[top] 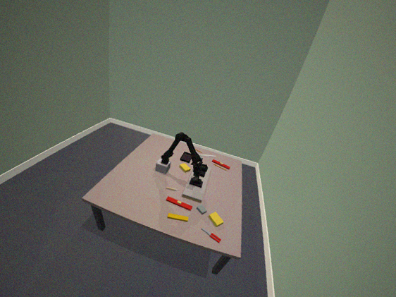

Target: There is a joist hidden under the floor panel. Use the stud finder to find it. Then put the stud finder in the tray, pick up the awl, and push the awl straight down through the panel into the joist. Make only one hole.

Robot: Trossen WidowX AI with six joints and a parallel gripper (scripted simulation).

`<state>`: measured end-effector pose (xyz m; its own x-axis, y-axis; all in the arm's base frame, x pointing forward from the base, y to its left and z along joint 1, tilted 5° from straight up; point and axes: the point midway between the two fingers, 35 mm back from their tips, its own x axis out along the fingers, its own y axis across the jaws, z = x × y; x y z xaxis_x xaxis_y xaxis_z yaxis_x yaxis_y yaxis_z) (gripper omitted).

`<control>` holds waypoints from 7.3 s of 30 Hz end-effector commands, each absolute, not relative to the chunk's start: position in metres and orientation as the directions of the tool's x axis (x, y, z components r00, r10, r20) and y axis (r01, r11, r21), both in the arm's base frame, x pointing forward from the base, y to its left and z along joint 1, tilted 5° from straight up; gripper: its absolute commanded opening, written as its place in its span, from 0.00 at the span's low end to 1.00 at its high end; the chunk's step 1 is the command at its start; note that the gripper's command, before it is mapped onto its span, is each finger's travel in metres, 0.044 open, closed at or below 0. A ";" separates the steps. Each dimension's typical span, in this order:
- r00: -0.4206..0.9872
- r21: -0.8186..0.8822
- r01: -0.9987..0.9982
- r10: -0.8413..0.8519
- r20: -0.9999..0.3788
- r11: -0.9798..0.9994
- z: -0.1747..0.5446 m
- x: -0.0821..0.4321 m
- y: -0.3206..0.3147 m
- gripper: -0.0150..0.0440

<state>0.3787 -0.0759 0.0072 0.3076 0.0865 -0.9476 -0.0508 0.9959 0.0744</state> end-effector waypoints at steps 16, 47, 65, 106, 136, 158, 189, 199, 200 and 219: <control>0.306 0.077 -0.050 0.089 -0.948 0.996 0.009 0.376 -0.047 0.25; 0.306 0.082 -0.050 0.093 -0.948 0.995 0.012 0.374 -0.003 0.25; 0.306 0.085 -0.050 0.096 -0.947 0.995 0.014 0.373 0.023 0.25; 0.305 0.091 -0.051 0.102 -0.947 0.995 0.019 0.370 0.082 0.25; 0.305 0.096 -0.051 0.107 -0.946 0.994 0.024 0.368 0.125 0.25; 0.305 0.099 -0.051 0.110 -0.946 0.994 0.027 0.366 0.156 0.25; 0.304 0.104 -0.051 0.114 -0.946 0.993 0.032 0.364 0.201 0.25; 0.306 0.104 -0.050 0.114 -0.945 0.993 0.033 0.364 0.203 0.25; 0.306 0.104 -0.050 0.114 -0.945 0.993 0.033 0.364 0.203 0.25; 0.305 0.102 -0.051 0.113 -0.946 0.993 0.031 0.365 0.188 0.25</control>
